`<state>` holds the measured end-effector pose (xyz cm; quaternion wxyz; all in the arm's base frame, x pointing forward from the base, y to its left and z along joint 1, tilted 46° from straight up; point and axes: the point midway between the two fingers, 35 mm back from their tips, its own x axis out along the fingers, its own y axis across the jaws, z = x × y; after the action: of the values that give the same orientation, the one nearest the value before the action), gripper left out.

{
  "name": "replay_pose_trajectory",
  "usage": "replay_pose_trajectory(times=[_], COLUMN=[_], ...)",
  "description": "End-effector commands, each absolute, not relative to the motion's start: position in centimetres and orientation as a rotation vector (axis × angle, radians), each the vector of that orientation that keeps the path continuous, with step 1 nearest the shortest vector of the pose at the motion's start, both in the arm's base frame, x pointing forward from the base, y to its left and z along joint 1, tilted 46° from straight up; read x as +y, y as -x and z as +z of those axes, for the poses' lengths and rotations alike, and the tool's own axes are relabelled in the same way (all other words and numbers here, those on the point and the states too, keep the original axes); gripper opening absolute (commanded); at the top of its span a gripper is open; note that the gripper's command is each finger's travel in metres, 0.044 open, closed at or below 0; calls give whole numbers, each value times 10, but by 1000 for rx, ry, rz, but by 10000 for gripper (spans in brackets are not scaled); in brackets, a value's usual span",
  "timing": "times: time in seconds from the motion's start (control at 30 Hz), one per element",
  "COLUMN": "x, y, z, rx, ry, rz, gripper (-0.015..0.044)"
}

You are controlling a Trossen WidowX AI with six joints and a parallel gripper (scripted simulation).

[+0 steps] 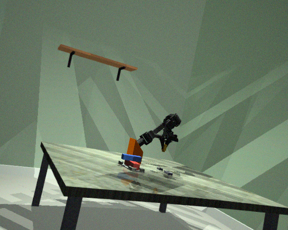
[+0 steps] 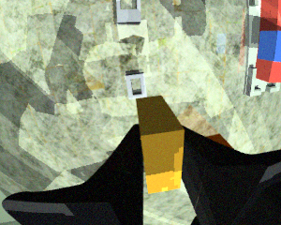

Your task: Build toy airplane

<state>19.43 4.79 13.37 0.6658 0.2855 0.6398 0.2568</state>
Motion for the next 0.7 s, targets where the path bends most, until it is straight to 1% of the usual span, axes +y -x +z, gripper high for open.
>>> replay_pose_trajectory(times=[0.0, 0.67], x=[43, 15], y=[-203, -242], z=[131, 109], rx=[1444, 1446], ry=[-645, -648], rz=[581, 568], gripper=[0, 0])
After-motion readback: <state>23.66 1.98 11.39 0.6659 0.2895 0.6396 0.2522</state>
